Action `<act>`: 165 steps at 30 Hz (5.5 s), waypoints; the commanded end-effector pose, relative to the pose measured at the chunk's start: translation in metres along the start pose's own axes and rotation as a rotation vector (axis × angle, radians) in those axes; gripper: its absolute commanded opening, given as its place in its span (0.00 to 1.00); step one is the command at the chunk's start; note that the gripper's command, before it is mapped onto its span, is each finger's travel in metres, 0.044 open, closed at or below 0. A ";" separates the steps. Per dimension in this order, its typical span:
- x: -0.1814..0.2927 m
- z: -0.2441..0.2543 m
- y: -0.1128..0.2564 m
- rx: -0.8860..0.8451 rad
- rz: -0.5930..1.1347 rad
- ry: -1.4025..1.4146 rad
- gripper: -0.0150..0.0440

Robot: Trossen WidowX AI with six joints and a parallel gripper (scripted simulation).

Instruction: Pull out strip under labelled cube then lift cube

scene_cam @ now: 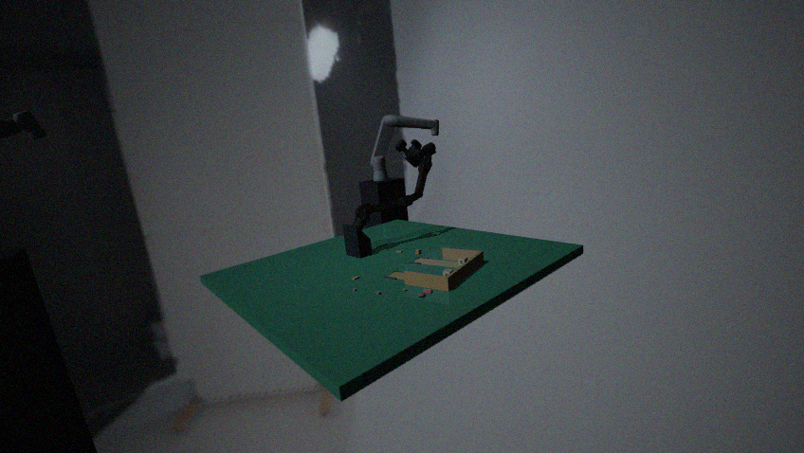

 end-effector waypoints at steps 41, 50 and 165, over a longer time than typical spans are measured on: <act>0.089 0.442 0.294 -1.948 -0.312 0.062 0.93; 0.180 0.427 0.404 -2.423 -0.189 0.137 0.93; 0.504 0.067 0.553 -3.063 0.086 2.412 0.25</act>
Point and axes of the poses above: the point midway between the two fingers, 35 mm back from their tips, its own y axis back along the fingers, its own z axis across the jaws, x = y × z, the point moved 2 cm from there along y, back along the fingers, and after that the axes turned 10 degrees about y, right-handed, at the moved point
